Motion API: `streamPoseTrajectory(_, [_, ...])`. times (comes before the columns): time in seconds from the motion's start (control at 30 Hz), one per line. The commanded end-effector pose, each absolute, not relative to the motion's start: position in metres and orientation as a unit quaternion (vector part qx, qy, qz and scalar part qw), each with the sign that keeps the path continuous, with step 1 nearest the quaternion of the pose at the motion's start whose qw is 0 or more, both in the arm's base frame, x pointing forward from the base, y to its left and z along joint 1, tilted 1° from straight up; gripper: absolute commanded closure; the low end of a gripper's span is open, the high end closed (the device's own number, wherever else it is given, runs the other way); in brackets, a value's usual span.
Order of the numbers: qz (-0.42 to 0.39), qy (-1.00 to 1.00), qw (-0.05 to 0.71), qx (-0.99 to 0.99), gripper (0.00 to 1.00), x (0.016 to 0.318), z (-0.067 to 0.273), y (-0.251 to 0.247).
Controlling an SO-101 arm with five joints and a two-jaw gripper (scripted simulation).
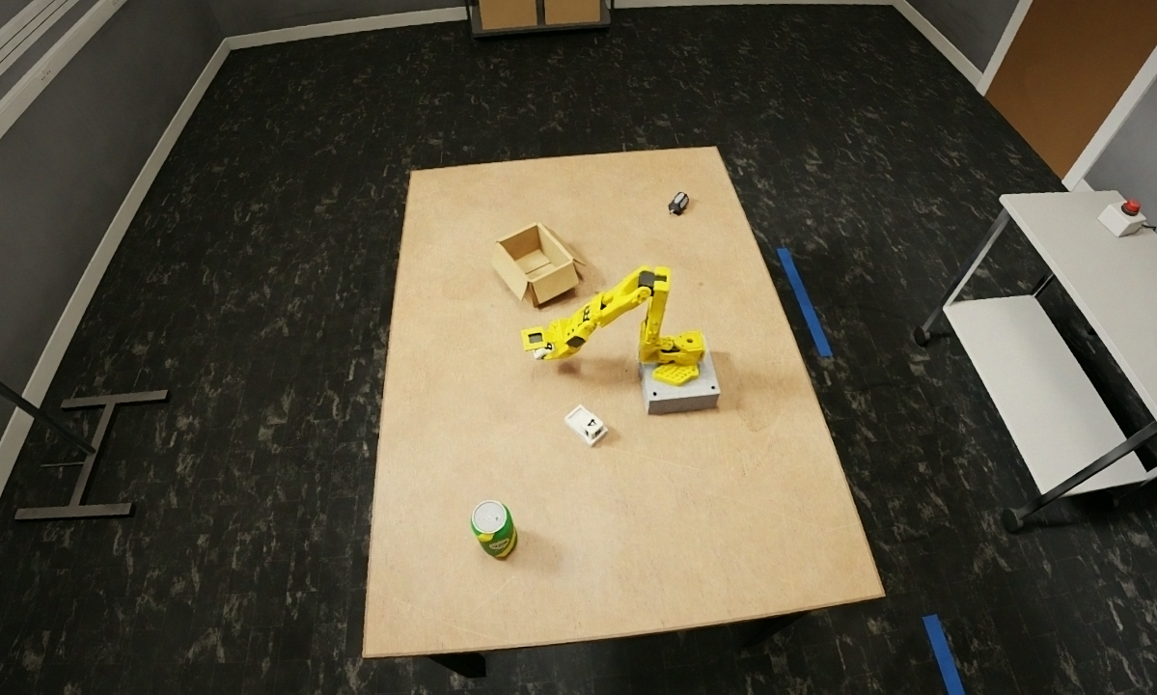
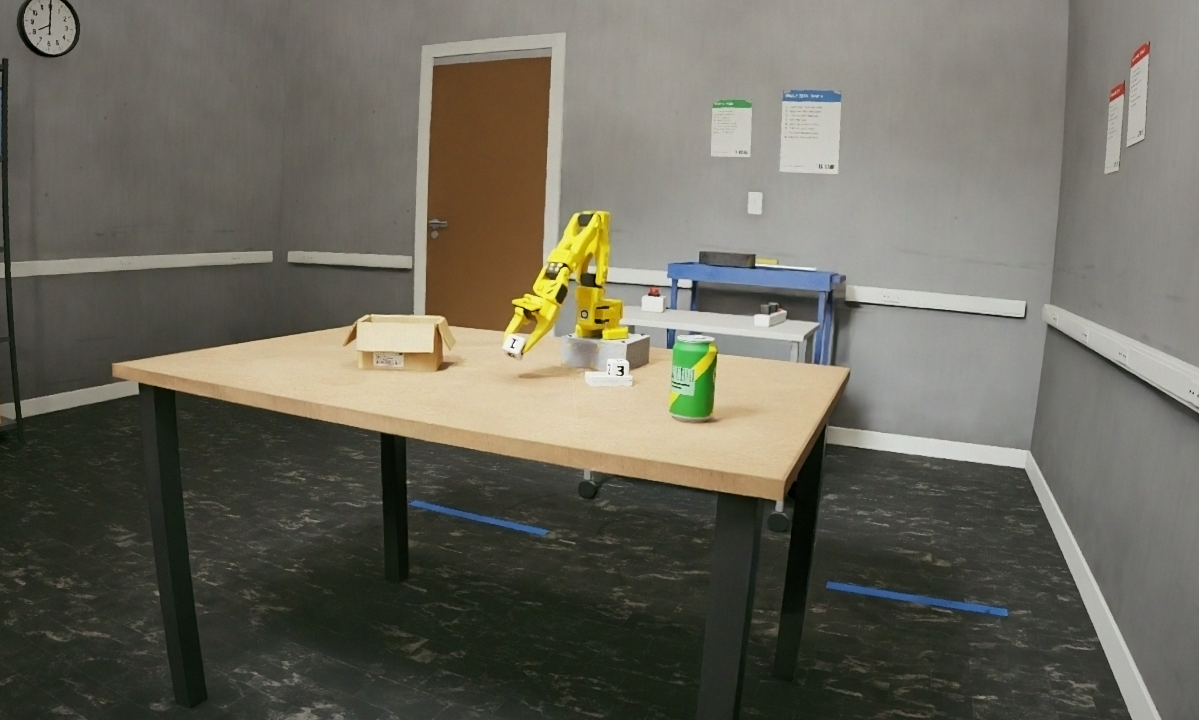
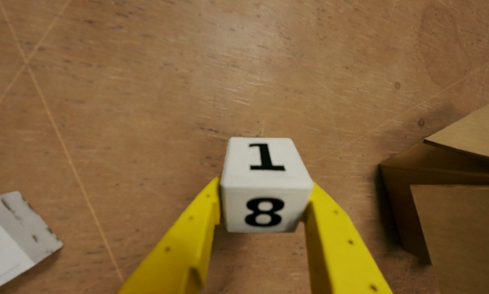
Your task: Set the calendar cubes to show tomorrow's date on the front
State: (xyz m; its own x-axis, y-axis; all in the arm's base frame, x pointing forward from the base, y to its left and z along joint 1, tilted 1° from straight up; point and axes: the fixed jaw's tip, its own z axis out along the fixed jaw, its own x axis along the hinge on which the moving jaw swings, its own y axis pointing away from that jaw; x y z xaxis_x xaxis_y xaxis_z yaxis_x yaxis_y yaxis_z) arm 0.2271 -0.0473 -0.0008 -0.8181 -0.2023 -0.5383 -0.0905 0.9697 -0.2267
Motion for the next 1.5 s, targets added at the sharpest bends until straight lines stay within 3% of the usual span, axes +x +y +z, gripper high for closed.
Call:
streamPoseTrajectory(0.0, [-0.094,0.946,0.303,-0.073,1.0,0.228,-0.001,-0.045])
streamPoseTrajectory(0.7, [-0.088,0.899,0.428,0.018,1.0,0.242,-0.011,-0.047])
streamPoseTrajectory(1.47, [-0.058,0.83,0.546,0.097,1.0,0.236,0.0,-0.045])
